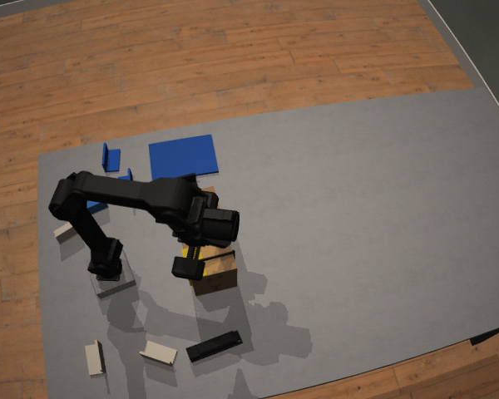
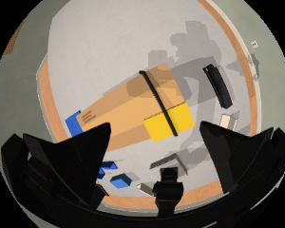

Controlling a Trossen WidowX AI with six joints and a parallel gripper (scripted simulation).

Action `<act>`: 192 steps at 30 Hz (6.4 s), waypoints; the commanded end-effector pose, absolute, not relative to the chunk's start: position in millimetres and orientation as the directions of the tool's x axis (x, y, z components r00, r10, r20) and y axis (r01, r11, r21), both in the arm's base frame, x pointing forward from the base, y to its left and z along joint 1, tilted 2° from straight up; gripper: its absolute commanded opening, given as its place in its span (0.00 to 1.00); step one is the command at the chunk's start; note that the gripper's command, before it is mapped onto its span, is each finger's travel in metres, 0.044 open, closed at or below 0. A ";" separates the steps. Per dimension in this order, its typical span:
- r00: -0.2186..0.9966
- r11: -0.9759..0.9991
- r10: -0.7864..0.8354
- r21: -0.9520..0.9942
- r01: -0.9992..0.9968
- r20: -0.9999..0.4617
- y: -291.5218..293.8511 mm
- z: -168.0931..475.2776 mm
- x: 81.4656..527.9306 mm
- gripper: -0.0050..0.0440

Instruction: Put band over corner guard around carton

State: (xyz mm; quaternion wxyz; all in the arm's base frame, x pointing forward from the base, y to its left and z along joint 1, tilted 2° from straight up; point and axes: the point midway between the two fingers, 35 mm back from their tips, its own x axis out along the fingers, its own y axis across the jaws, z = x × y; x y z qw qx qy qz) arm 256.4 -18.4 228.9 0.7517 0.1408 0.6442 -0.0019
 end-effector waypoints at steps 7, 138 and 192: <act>0.330 0.908 0.398 0.420 -0.007 -0.856 -38.5 209.3 215.1 1.00; 0.912 0.961 0.265 0.010 -0.276 -0.311 -54.1 225.4 163.2 1.00; -0.107 0.961 -0.062 -0.030 -0.274 -0.992 -14.5 176.8 309.6 1.00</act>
